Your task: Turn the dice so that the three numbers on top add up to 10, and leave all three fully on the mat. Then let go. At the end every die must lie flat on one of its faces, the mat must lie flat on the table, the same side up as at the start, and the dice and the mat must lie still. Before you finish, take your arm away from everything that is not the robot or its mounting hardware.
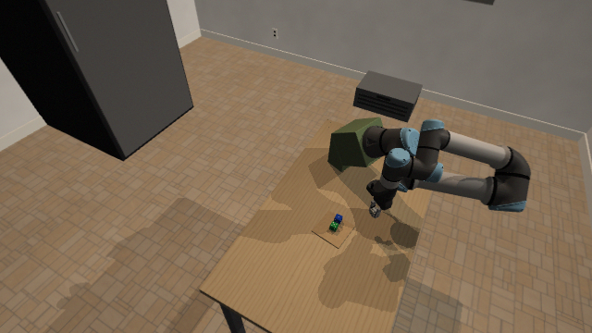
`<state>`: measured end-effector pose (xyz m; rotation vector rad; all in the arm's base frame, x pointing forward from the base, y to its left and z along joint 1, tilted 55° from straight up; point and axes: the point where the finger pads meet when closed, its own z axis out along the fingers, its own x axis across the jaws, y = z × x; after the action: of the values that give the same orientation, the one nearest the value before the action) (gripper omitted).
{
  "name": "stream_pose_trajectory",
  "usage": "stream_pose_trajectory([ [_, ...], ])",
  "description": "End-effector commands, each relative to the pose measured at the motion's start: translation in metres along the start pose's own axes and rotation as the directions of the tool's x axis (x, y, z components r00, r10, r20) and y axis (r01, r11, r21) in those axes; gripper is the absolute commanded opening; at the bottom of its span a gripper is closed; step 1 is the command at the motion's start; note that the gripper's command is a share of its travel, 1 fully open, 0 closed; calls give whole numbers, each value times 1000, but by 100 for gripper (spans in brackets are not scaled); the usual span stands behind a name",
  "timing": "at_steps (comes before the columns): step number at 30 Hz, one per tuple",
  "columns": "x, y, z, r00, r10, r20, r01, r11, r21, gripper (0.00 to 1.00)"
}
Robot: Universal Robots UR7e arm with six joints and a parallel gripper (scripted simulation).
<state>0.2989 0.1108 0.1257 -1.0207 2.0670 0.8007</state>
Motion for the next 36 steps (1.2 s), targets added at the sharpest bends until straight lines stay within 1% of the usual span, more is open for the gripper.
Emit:
stream_pose_trajectory([
  [1,0,0,-2,1000,-1,1,1,1000,1,57],
  [14,0,0,-2,1000,-3,1,3,1000,1,57],
  [20,-1,-8,-6,1000,-30,0,30,1000,1,57],
  [24,-1,-20,-11,997,-72,-1,72,997,2,57],
  [28,-1,-38,-18,991,-132,-2,132,991,2,57],
  [30,-1,-38,-18,991,-132,-2,132,991,2,57],
  [36,1,-74,-26,969,-247,-4,247,969,2,57],
])
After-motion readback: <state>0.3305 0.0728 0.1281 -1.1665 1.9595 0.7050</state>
